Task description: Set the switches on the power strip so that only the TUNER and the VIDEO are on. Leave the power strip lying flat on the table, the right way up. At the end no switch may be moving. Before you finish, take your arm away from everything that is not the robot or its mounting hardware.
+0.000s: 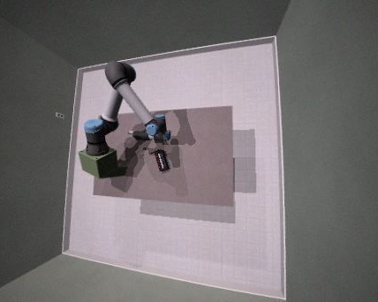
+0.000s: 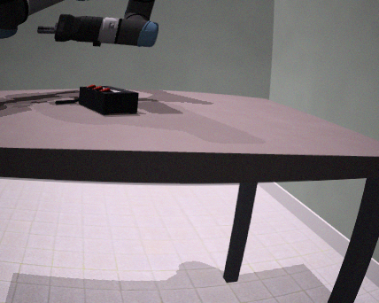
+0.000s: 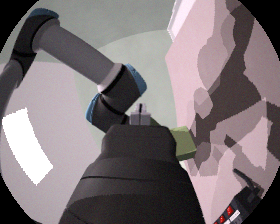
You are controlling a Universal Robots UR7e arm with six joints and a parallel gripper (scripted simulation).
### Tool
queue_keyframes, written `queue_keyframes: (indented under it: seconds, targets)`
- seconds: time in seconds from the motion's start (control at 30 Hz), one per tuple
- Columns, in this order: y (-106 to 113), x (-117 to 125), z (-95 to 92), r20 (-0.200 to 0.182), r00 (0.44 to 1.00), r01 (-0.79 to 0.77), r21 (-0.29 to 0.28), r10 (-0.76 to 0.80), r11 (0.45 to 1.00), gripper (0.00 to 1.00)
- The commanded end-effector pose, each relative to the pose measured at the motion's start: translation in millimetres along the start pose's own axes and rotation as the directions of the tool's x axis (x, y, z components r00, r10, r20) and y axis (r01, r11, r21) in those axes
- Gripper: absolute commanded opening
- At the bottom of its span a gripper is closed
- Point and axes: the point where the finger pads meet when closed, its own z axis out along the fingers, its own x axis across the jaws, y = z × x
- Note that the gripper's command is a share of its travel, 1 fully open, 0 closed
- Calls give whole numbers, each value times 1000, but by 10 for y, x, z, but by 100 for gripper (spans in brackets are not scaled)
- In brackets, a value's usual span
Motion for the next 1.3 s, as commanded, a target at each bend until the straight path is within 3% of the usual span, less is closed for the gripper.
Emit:
queue_keyframes:
  seconds: [0.0,0.57,0.7,0.87,1.07,1.13,1.27]
  targets:
    - [1,-3,-1,0,1000,0,0,0,1000,0]
    - [17,7,-12,-9,1000,-6,5,6,1000,0]
    - [68,38,-47,-36,999,-23,23,24,999,0]
    - [204,111,-138,-101,992,-67,71,74,995,0]
    - [479,242,-298,-230,956,-144,172,182,974,0]
    - [479,242,-298,-230,956,-144,172,182,974,0]
    - [742,379,-458,-337,896,-200,276,290,940,0]
